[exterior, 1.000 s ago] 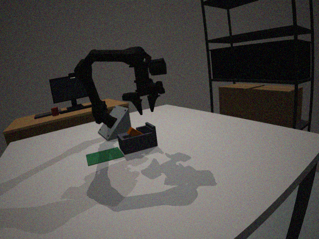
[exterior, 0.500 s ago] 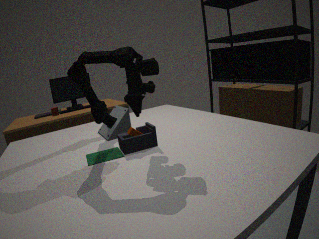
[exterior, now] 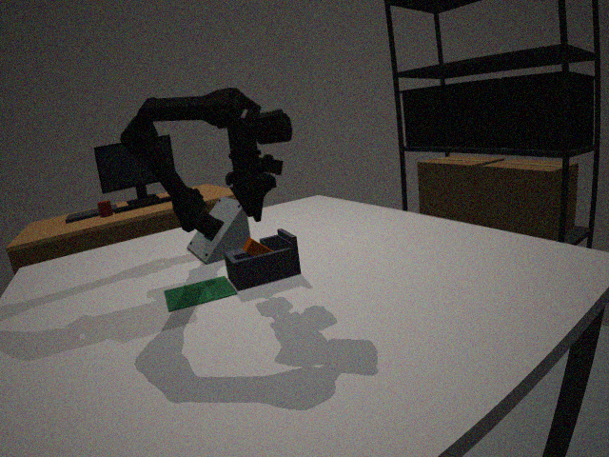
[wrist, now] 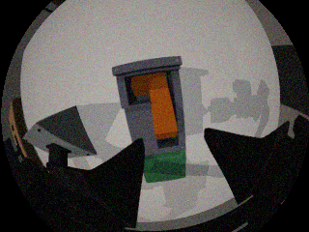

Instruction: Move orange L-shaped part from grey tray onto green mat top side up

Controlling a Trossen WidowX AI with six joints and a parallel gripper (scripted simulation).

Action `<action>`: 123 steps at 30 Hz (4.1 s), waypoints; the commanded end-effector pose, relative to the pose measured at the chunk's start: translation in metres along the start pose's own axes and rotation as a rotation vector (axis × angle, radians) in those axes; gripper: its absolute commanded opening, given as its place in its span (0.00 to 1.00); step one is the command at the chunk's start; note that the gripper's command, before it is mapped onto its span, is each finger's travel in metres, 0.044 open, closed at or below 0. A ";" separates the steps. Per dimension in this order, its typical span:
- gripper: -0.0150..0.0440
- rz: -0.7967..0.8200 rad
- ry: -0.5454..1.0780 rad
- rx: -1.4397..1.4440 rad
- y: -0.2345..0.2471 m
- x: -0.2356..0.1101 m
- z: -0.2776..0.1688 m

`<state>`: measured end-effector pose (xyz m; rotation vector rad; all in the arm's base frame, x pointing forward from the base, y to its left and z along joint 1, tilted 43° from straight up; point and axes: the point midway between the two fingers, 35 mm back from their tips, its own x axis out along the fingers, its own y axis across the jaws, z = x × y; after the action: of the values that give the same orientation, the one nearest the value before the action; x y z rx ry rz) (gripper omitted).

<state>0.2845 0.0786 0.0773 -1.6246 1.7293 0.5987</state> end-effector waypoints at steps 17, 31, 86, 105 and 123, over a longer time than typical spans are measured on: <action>0.73 0.000 0.008 -0.010 0.001 0.041 -0.003; 0.73 -0.001 0.009 -0.010 0.001 0.064 -0.004; 0.25 0.000 0.008 -0.009 0.001 0.038 -0.003; 0.25 0.000 0.007 -0.011 0.001 0.008 -0.003; 0.25 0.001 0.007 -0.011 0.001 -0.012 -0.003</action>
<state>0.2817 0.0826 0.0873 -1.6452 1.7357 0.6063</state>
